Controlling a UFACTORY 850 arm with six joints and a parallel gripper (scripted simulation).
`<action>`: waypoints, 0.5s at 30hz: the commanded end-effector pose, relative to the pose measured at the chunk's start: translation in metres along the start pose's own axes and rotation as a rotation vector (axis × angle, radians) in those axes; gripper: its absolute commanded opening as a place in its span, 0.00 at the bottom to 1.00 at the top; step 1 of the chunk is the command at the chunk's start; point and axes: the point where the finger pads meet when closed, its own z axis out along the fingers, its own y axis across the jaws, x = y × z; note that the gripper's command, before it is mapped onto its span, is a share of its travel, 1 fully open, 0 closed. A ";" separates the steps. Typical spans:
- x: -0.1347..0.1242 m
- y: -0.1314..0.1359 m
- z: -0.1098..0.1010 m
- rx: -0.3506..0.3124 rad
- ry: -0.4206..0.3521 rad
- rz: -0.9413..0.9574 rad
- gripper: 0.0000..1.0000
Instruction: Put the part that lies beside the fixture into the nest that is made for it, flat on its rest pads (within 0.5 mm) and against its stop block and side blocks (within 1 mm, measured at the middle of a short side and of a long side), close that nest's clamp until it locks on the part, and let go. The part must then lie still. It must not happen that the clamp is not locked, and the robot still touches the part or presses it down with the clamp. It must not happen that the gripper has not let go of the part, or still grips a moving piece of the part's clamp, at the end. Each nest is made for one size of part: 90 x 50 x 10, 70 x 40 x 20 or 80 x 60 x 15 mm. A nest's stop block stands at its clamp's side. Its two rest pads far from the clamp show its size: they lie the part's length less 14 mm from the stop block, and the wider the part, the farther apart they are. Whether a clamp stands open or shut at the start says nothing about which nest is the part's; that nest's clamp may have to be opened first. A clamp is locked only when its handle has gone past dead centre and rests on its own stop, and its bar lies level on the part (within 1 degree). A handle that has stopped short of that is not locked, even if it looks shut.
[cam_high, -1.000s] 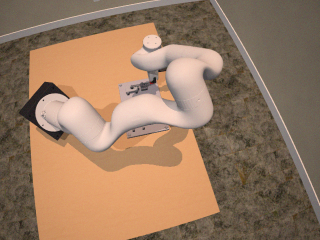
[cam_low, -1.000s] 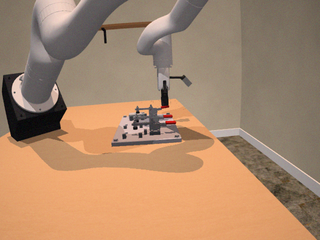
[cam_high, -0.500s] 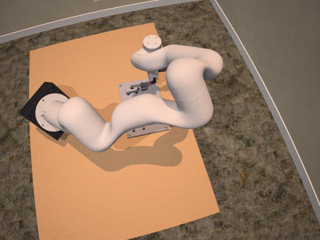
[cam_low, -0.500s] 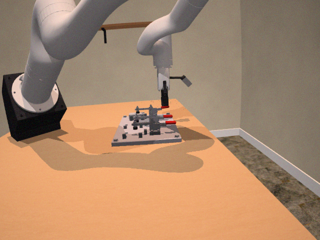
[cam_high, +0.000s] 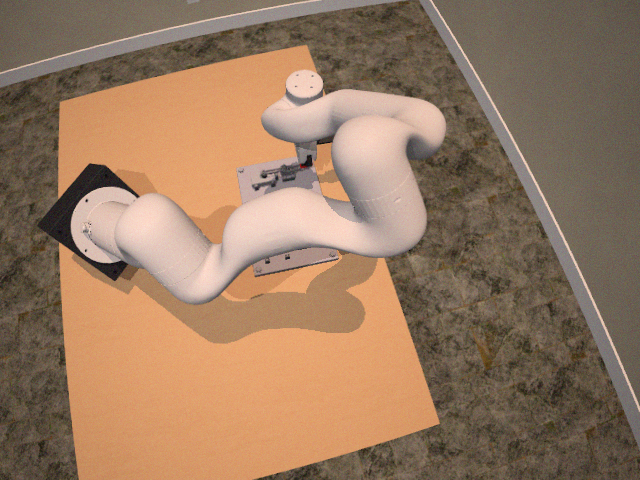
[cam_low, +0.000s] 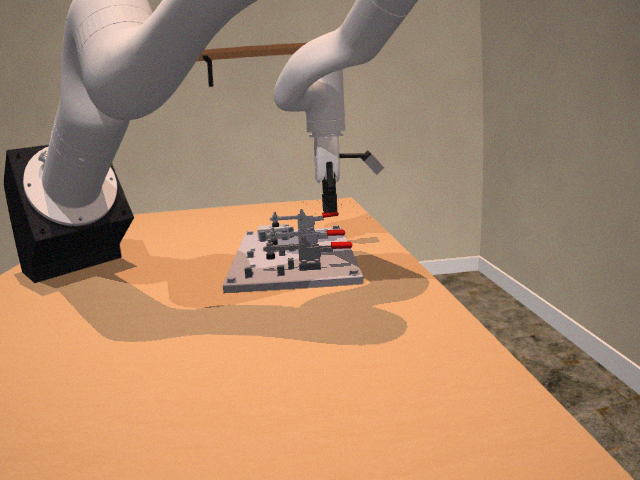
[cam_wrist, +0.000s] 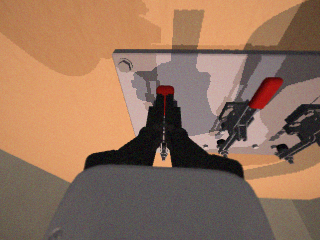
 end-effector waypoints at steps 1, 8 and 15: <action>0.000 0.000 0.000 0.001 0.000 0.000 0.00; 0.000 0.000 0.002 0.001 0.000 0.000 0.00; 0.000 0.000 0.002 0.001 0.000 0.000 0.00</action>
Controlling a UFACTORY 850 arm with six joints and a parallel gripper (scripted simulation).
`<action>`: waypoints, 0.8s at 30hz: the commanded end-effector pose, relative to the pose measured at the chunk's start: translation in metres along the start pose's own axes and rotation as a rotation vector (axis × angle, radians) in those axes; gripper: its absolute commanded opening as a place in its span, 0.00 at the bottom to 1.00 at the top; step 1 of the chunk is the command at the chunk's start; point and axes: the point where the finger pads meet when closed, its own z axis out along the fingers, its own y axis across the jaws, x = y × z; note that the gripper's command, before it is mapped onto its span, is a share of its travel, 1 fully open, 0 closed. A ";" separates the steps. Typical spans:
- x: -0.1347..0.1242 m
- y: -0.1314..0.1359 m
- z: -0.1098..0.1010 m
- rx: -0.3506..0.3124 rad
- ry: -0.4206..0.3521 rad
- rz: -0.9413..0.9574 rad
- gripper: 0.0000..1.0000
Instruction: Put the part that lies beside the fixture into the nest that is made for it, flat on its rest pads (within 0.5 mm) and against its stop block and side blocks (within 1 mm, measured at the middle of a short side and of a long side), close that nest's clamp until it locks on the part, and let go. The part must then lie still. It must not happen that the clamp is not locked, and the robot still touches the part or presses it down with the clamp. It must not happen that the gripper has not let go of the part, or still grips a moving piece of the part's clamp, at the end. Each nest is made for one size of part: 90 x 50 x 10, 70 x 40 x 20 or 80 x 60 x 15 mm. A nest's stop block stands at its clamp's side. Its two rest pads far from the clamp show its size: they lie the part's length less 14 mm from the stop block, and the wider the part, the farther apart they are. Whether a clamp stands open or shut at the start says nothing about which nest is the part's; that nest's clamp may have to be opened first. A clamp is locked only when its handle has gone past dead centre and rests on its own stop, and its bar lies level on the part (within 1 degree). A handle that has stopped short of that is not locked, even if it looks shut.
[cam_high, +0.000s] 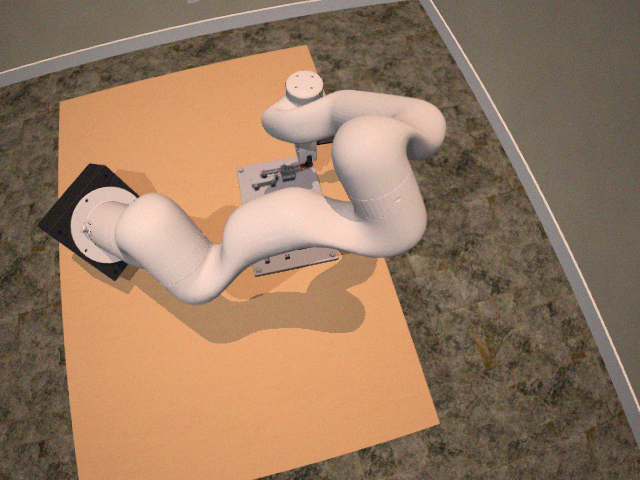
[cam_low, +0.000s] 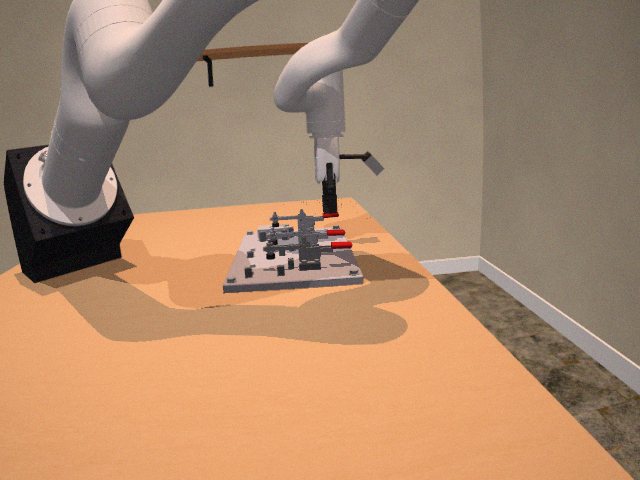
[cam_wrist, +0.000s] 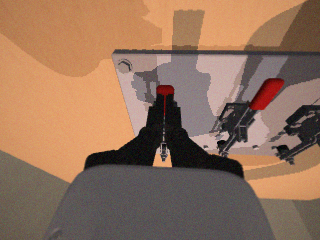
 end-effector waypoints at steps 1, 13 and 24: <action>0.000 0.000 0.000 0.001 0.000 0.000 0.00; 0.000 0.000 0.002 0.001 0.000 0.000 0.00; 0.000 0.000 0.002 0.001 0.000 0.000 0.00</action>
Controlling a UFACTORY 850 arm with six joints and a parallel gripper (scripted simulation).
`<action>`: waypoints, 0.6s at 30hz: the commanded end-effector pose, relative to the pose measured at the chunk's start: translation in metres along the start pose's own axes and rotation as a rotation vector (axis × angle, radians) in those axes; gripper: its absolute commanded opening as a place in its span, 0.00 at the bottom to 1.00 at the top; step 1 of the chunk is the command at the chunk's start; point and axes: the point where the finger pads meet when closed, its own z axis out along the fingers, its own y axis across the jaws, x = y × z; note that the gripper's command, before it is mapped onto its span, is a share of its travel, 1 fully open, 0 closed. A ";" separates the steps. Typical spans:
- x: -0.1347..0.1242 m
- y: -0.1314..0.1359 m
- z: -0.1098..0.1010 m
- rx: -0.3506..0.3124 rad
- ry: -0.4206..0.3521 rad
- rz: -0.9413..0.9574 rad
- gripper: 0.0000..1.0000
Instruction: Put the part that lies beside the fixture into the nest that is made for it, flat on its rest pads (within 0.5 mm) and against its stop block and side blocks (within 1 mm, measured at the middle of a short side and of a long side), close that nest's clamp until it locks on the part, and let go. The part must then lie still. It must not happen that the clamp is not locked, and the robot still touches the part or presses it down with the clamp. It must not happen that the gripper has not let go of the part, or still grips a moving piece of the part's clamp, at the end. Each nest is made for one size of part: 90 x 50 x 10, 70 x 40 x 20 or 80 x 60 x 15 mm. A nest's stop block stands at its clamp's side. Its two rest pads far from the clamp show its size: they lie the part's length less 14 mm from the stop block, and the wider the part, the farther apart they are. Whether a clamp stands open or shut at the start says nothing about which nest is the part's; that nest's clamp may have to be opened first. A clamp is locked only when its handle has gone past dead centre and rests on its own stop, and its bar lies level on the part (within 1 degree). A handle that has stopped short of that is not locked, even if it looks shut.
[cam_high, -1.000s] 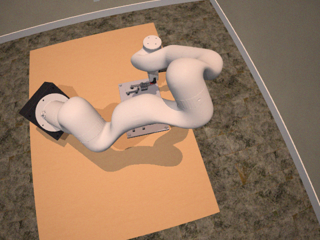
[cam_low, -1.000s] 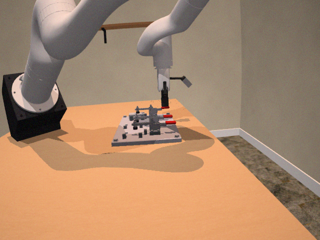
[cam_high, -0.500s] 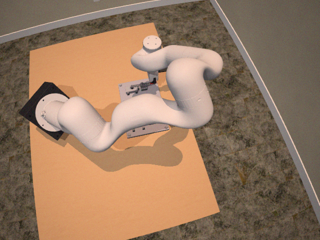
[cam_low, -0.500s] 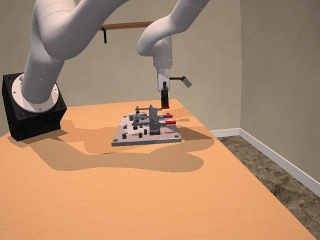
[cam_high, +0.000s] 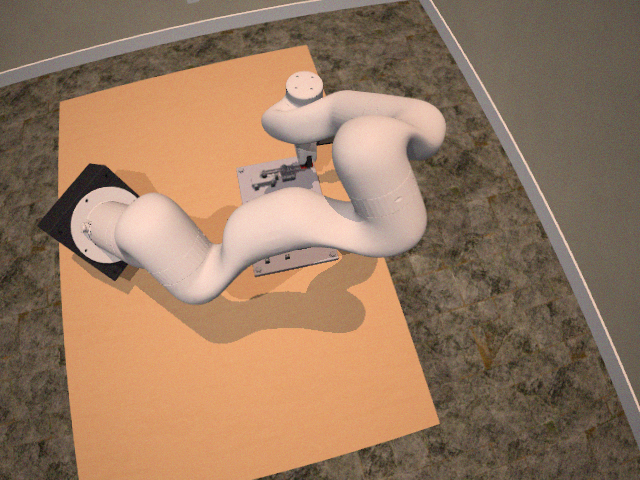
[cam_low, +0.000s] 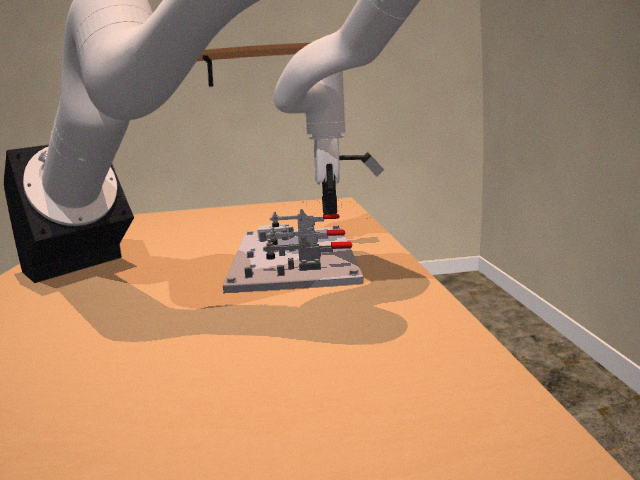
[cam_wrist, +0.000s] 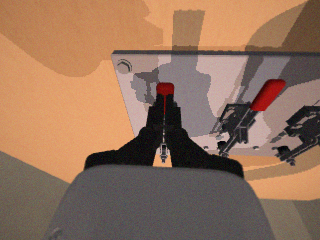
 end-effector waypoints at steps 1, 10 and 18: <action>0.000 0.000 -0.001 0.001 0.001 0.000 0.00; 0.000 0.000 -0.006 0.001 0.001 0.000 0.00; 0.000 0.000 -0.027 0.001 0.001 0.000 0.00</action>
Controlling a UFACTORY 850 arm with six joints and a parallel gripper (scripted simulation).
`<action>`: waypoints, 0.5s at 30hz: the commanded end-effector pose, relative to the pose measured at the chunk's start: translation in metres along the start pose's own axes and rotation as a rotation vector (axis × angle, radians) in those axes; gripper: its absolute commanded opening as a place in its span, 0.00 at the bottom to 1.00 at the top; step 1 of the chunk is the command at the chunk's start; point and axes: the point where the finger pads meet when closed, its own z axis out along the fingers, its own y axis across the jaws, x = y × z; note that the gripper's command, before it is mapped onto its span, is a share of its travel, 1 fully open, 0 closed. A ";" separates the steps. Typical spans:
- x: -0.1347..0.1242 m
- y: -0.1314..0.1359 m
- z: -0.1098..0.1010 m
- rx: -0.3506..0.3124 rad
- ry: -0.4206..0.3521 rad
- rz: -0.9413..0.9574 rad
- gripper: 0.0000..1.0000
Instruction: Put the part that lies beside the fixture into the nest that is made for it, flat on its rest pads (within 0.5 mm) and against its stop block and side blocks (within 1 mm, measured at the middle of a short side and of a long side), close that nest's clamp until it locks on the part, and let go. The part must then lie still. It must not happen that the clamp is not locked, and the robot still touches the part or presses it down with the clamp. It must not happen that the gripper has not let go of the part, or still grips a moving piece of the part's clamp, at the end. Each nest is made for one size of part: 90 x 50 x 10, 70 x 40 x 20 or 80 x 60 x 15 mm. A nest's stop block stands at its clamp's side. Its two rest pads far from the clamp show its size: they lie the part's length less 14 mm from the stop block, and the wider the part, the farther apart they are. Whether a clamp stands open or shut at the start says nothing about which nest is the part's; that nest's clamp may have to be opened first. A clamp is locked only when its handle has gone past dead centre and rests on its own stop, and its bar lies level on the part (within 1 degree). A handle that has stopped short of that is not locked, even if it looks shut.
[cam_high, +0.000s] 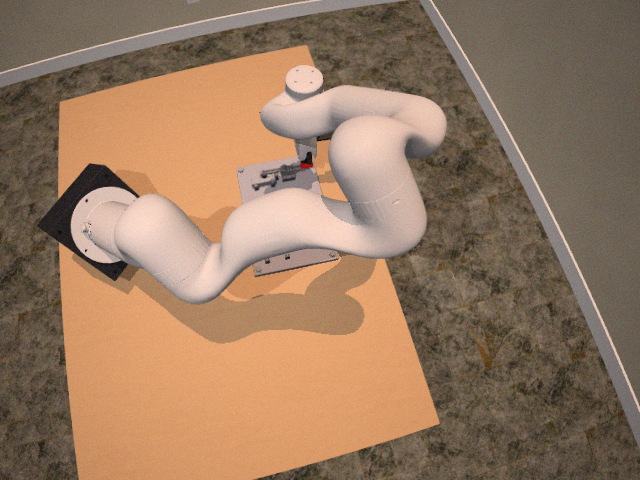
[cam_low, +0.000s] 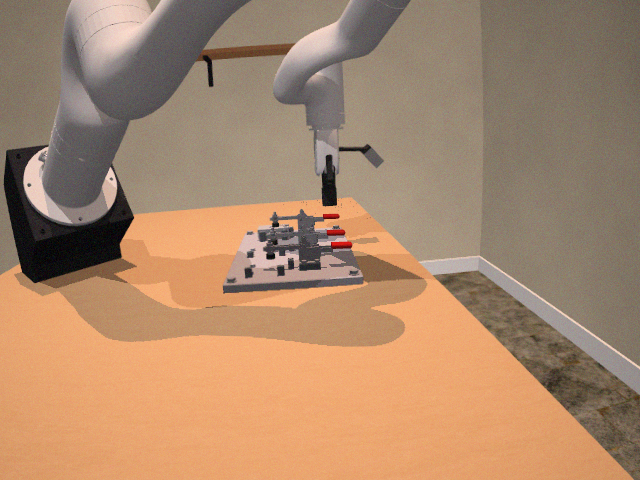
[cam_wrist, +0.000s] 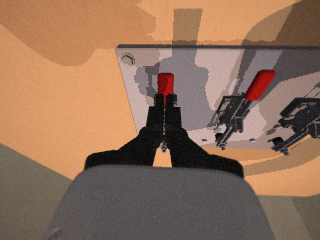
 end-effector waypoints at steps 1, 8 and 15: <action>0.000 0.000 -0.012 0.001 0.001 0.000 0.00; 0.000 0.000 -0.028 0.001 0.001 0.000 0.00; 0.000 0.000 -0.046 0.001 0.001 0.000 0.00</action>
